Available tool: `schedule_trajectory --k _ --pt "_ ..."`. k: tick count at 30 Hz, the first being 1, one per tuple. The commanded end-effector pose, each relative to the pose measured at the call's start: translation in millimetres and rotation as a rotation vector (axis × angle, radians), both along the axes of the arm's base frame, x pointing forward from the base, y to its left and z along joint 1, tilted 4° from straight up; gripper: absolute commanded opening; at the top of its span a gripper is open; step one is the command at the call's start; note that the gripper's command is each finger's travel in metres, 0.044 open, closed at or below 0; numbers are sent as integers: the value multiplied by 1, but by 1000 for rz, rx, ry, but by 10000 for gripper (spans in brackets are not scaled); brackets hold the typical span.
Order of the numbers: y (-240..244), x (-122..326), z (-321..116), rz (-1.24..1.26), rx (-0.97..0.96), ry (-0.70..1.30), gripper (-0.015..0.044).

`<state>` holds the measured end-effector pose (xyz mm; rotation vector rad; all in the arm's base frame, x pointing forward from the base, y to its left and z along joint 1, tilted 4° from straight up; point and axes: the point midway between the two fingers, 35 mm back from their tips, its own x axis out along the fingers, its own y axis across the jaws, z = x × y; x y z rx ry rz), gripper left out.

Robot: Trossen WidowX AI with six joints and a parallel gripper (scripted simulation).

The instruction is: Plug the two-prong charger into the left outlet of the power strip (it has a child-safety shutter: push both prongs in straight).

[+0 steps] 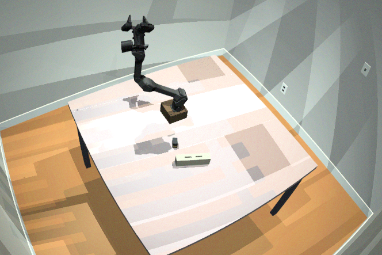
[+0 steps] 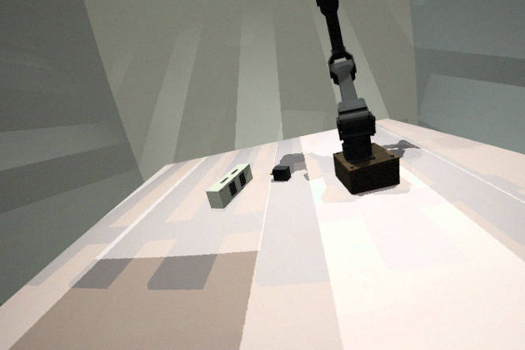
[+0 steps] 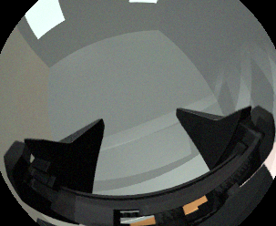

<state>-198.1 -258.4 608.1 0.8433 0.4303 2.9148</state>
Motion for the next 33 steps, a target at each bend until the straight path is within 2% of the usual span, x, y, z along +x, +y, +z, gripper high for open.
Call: schedule_trajectory --k 1,9,16,33 --pt "37 -1 14 -75 -27 39 440" --pt "116 6 36 -237 -89 113 440" --pt "153 14 48 -363 -65 187 440" --pt "283 85 58 -772 -142 295 440"
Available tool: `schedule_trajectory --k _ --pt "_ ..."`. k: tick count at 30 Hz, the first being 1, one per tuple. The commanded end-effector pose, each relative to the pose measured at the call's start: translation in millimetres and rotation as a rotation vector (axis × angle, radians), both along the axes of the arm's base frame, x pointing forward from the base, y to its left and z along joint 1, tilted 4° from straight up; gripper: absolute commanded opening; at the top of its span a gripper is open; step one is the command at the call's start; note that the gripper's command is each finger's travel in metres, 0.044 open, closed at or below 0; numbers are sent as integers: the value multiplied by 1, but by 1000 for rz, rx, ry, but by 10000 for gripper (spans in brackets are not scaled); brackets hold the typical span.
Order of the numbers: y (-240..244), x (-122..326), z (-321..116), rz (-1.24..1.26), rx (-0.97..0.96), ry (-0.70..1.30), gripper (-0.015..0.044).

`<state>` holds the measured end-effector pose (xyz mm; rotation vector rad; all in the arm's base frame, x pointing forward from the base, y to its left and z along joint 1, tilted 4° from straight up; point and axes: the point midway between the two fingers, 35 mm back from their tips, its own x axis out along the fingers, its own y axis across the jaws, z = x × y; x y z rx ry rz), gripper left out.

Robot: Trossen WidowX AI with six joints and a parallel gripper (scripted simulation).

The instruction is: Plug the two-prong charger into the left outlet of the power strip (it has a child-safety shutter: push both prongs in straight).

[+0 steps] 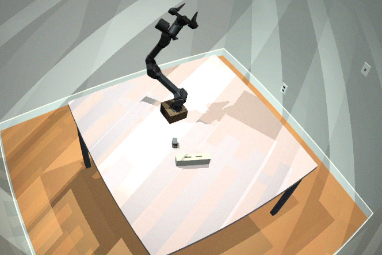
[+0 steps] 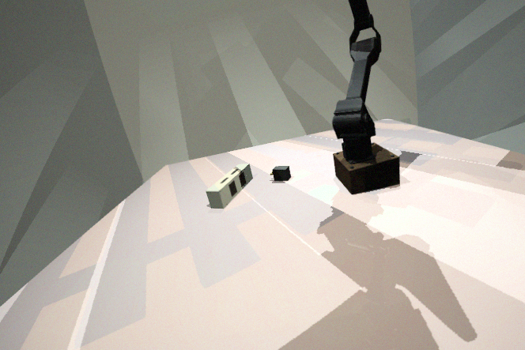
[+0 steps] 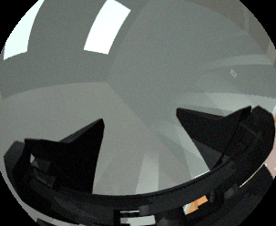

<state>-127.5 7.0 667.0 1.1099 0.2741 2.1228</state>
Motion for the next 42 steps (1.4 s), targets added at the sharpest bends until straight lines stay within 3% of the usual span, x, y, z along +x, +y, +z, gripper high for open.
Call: schedule_trajectory --k 1,11,24,42 --pt "24 20 -1 -102 -15 18 440" --pt "70 70 -9 -317 -68 57 440" --pt "133 172 -45 -631 -234 139 440" --pt "156 313 -132 -1013 -493 310 440"
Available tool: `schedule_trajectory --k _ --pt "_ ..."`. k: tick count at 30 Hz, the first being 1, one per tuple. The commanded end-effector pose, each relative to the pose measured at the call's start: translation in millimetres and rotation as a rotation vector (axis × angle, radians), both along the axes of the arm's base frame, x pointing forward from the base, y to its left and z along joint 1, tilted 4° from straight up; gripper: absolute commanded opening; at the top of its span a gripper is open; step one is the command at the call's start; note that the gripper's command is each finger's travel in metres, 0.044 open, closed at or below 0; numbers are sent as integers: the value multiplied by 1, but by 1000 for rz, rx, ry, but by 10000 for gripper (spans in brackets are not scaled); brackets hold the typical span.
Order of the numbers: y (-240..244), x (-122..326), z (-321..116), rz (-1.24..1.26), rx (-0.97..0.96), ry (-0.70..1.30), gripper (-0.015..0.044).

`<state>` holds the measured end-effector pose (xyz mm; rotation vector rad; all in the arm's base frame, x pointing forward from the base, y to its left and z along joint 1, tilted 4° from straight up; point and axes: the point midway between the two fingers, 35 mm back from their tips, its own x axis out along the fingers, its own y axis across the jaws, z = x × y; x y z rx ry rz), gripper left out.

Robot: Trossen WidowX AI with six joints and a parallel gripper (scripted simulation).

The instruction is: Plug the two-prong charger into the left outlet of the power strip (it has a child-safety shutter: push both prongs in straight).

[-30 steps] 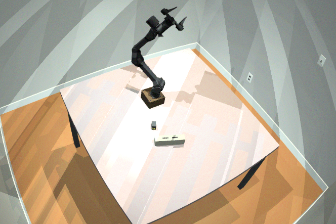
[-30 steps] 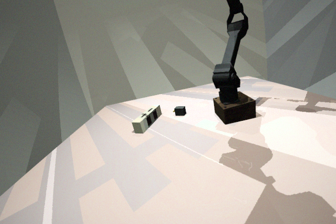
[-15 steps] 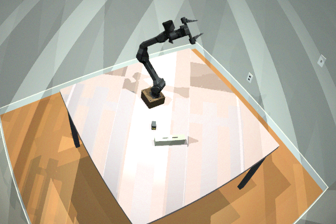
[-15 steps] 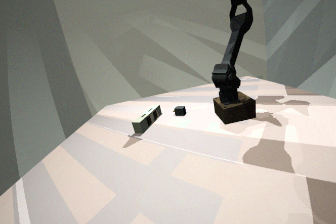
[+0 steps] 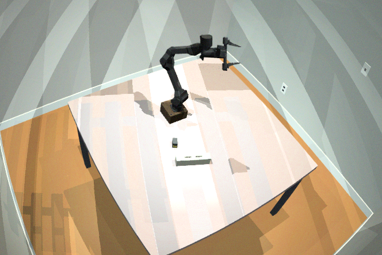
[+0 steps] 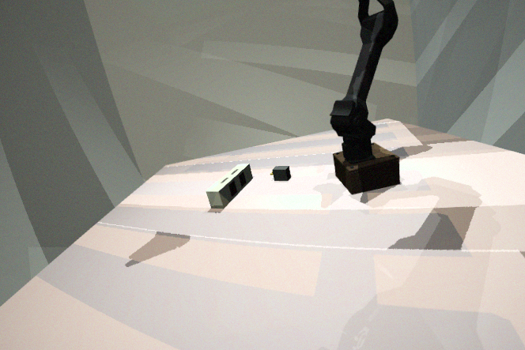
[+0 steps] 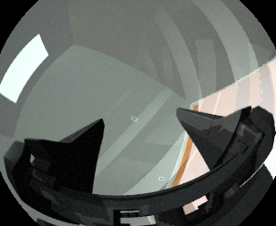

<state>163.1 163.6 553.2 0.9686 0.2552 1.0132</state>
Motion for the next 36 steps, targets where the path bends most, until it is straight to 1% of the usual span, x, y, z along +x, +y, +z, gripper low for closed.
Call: schedule_trajectory --k 1,10,20,28,36 --pt "-1 29 -24 -84 -47 54 440" --pt "-14 88 -78 -248 -205 142 440" --pt "-45 143 -146 -403 -391 264 440" --pt "-79 172 -202 -498 -540 378 440" --pt "-119 188 -259 -564 -685 506 440"
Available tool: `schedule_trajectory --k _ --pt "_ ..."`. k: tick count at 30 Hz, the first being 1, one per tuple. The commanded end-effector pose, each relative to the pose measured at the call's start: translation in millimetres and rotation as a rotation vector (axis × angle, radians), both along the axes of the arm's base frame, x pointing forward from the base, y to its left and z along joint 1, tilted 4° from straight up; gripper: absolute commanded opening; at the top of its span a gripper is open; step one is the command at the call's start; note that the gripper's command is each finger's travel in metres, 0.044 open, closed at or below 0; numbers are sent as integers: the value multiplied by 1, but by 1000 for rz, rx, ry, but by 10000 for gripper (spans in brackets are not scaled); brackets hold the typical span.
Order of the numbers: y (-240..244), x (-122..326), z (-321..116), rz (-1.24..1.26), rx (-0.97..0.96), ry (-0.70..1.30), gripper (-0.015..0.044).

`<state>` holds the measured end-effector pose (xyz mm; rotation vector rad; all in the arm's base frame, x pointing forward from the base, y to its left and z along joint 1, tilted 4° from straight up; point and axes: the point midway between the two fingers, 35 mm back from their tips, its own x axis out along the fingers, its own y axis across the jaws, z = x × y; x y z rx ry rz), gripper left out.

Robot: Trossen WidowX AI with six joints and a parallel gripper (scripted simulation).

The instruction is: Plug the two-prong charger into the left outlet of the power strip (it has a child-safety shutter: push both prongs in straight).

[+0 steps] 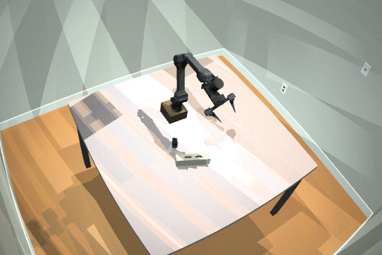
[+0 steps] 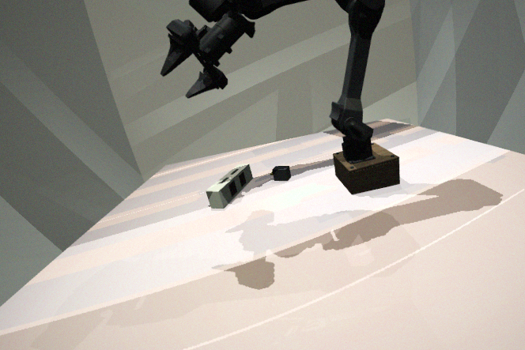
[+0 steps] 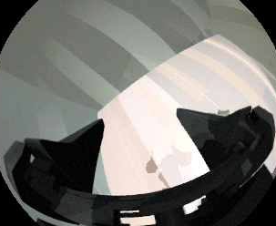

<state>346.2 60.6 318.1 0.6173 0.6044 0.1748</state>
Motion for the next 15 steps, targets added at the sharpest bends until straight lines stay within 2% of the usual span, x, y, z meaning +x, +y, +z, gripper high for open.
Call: schedule_trajectory --k 1,15 --pt "-21 6 -31 -37 -62 81 440" --pt "-91 -3 -126 -116 -228 367 440"
